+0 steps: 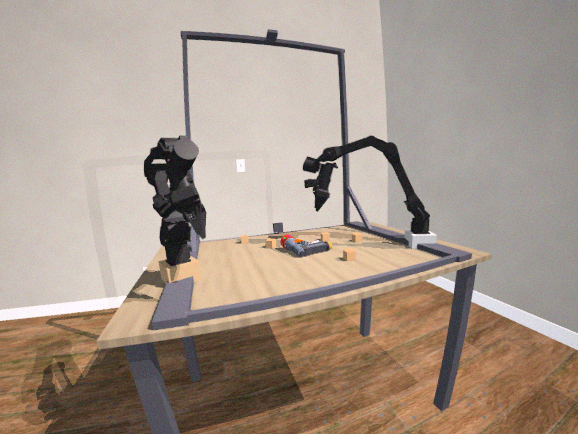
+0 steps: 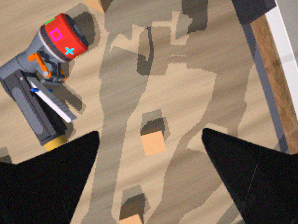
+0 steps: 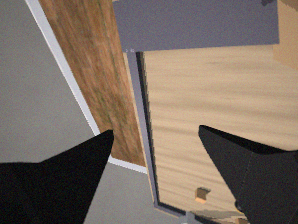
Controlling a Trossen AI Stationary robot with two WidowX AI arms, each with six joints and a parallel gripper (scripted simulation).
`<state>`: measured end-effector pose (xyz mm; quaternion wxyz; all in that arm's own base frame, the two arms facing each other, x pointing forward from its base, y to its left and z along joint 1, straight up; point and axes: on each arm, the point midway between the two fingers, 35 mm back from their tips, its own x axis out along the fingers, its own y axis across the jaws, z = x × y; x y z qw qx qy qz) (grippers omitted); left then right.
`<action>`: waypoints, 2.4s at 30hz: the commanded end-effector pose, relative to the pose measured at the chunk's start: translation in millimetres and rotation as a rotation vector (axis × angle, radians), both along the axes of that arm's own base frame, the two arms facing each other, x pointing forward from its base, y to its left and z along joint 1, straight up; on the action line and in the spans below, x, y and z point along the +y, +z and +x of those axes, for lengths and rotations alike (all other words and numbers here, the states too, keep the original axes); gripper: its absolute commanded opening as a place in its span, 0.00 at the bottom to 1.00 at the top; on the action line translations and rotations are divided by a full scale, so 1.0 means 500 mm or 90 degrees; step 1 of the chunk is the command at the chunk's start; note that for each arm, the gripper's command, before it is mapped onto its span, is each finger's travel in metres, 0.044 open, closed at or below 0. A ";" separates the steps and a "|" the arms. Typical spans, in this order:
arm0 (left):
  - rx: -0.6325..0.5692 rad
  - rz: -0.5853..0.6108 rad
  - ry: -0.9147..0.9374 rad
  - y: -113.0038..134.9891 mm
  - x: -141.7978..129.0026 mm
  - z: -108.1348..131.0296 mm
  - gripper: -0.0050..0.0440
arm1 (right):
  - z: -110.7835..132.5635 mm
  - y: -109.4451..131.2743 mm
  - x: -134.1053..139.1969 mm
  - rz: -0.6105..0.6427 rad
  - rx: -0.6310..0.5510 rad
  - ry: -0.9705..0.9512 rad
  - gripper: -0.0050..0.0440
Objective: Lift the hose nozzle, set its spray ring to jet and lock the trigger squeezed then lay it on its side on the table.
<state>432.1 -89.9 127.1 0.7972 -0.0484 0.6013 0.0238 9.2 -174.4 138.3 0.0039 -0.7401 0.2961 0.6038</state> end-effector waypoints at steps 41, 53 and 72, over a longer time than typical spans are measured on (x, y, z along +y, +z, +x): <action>-0.259 -0.029 -0.018 0.149 0.057 -0.012 0.92 | 0.196 0.072 -0.084 -0.290 0.190 0.570 0.91; -0.387 -0.028 -0.026 0.216 0.085 -0.037 0.92 | 0.322 0.119 -0.068 -0.475 0.282 0.822 0.91; -0.580 -0.006 -0.032 0.304 0.127 -0.099 0.92 | 0.499 0.220 0.044 -0.844 0.420 1.107 0.91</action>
